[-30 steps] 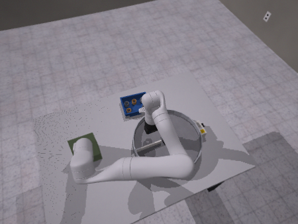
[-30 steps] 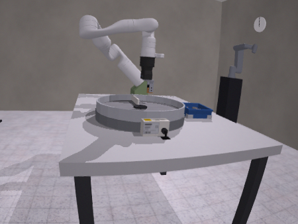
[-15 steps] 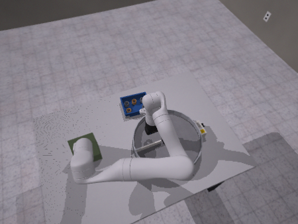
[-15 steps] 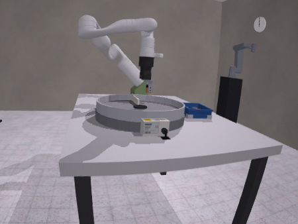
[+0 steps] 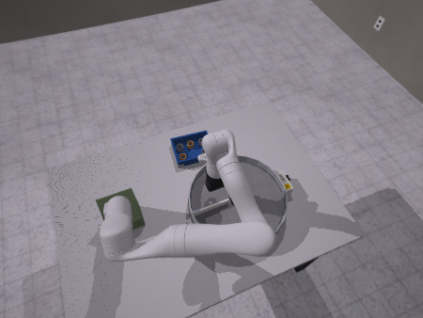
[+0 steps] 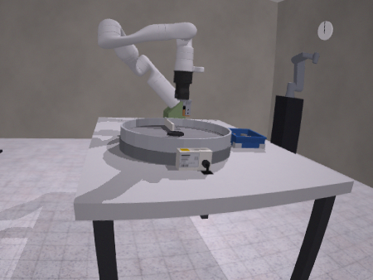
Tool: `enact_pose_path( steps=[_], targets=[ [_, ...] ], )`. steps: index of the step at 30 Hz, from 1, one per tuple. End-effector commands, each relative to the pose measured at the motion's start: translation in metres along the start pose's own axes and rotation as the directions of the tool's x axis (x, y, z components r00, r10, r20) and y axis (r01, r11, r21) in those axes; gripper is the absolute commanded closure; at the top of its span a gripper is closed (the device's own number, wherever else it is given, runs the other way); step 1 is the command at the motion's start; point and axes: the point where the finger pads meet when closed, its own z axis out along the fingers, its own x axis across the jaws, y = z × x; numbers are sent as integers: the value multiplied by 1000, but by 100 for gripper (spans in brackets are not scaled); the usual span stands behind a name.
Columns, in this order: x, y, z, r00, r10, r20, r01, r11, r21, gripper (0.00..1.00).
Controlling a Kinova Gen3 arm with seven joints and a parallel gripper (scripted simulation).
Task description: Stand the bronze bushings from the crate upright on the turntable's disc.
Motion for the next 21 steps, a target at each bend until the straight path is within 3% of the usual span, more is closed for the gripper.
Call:
enact_pose_path(
  steps=[1, 8, 14, 21],
  targets=[
    [-2, 2, -1, 1000, -6, 2, 6, 1000, 1, 100],
    [-2, 2, -1, 1000, -6, 2, 6, 1000, 1, 100],
    [-2, 3, 20, 1000, -6, 2, 6, 1000, 1, 100],
    [-2, 3, 21, 1000, -6, 2, 6, 1000, 1, 100]
  ],
)
